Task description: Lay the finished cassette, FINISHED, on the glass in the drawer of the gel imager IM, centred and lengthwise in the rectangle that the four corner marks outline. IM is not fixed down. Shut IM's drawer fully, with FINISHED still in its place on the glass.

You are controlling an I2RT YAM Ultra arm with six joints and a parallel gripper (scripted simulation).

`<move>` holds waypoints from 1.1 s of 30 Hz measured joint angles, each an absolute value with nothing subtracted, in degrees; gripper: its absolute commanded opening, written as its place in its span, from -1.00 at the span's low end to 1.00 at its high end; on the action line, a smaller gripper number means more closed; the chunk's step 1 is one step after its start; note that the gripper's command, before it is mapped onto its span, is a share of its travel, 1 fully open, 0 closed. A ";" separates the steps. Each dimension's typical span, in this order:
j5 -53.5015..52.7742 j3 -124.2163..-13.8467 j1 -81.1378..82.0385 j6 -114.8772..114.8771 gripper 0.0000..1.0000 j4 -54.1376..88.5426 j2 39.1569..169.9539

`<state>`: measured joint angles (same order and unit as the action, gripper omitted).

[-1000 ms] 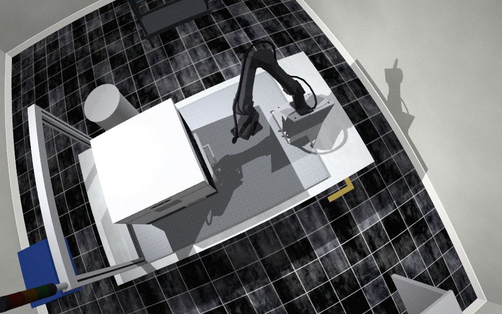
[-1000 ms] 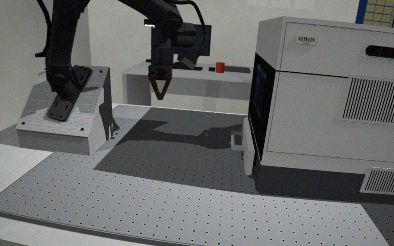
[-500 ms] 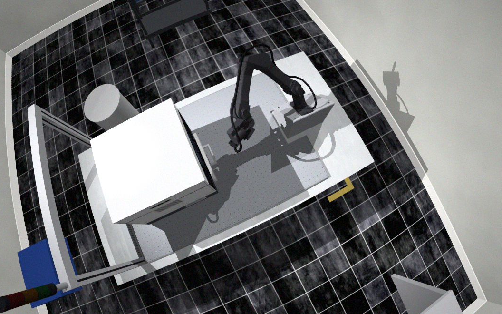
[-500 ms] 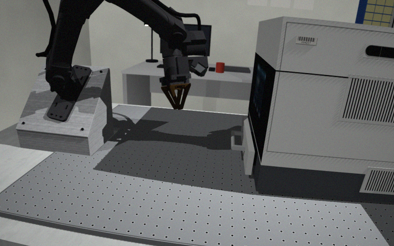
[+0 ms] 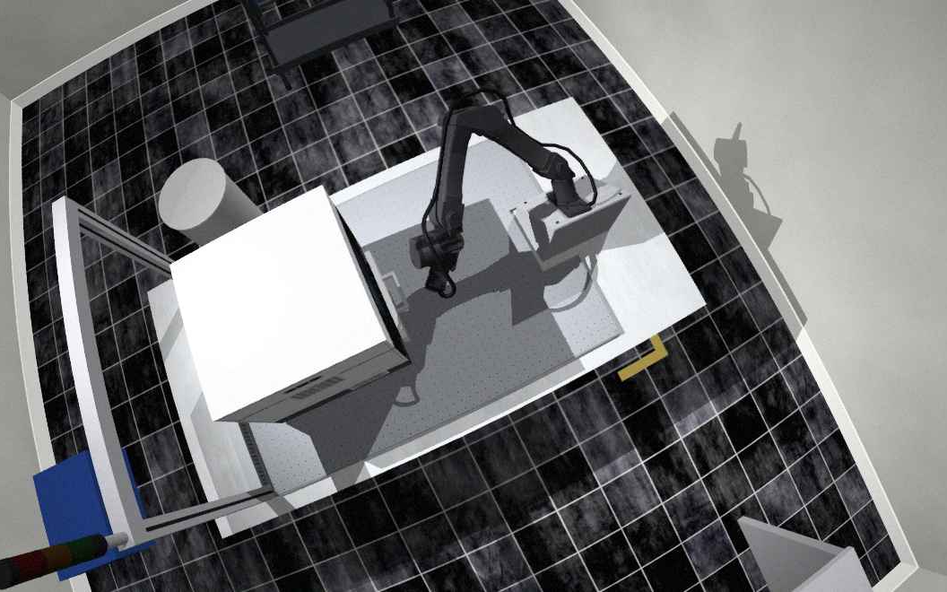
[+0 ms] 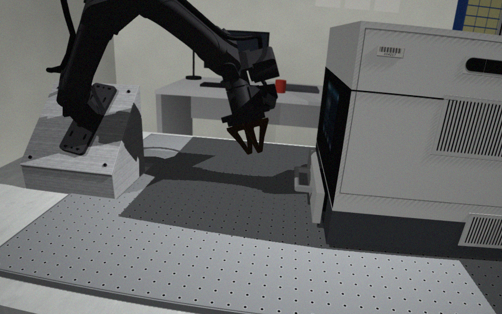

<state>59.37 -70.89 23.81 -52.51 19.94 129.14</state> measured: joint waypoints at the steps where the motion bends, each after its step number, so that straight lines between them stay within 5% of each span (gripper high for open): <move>1: 59.16 -70.70 23.31 -55.99 -0.30 17.74 129.36; 18: 45.60 -57.71 16.38 -106.80 -0.30 -19.66 129.23; 33: 37.76 -53.78 15.46 -119.11 -0.30 -34.79 128.97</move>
<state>37.76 -53.78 15.46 -119.11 -34.79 128.97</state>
